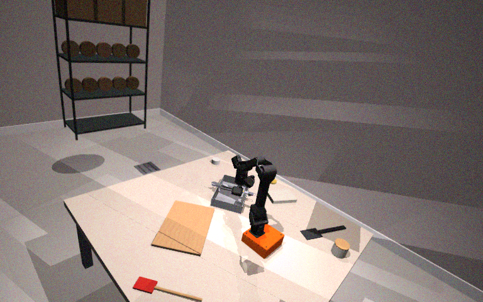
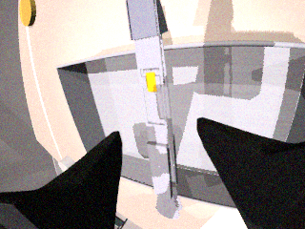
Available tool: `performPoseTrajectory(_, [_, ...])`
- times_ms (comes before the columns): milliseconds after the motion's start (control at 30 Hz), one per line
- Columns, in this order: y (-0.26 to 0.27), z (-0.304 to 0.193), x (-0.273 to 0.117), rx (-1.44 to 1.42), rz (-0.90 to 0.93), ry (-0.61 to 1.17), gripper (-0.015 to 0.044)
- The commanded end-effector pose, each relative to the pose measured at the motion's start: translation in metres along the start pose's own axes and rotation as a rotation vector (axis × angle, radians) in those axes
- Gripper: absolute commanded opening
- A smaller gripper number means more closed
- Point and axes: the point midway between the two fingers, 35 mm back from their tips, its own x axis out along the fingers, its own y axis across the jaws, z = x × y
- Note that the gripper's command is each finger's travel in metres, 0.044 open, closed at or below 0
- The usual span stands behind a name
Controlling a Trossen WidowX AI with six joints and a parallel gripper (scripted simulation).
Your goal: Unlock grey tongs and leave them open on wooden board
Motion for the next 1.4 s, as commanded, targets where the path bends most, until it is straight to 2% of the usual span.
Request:
performPoseTrajectory(0, [0.000,-0.001,0.007,-0.004,-0.006,0.000,0.0260])
performPoseTrajectory(1367, [-0.001,0.000,0.074,-0.004,-0.004,0.000,0.0260])
